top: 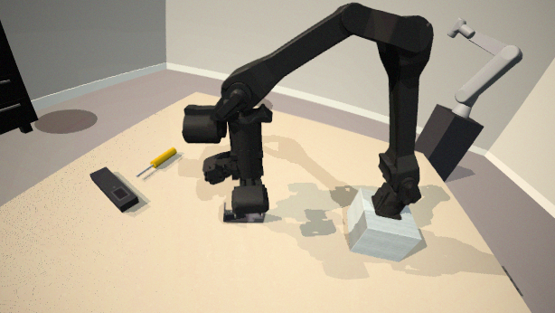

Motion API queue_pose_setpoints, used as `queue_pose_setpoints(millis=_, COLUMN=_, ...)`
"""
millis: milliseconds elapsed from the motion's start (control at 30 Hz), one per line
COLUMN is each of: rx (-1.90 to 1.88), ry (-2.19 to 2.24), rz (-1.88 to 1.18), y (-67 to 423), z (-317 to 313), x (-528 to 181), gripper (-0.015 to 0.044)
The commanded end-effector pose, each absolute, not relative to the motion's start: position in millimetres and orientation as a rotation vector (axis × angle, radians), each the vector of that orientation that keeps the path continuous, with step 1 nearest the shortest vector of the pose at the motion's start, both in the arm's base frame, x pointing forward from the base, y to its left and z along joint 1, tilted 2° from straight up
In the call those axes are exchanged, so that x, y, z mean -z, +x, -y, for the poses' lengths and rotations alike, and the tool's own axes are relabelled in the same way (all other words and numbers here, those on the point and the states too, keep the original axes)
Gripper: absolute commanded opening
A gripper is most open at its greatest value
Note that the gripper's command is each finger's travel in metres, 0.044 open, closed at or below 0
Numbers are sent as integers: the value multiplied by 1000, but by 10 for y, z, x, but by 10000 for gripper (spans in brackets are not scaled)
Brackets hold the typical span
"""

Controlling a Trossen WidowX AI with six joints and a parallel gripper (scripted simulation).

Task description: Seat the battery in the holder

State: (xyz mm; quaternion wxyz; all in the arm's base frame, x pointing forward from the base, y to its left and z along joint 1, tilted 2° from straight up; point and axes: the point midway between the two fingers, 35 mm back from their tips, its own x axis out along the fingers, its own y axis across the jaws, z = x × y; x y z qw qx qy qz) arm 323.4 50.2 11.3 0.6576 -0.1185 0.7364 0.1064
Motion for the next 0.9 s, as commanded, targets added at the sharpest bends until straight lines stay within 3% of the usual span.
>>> queue_pose_setpoints(millis=0, rx=-227, ry=-275, rz=-1734, y=3232, z=-489, x=-4, gripper=82)
queue_pose_setpoints(millis=867, rx=-217, ry=-285, rz=-1871, y=3283, z=-501, x=99, gripper=82)
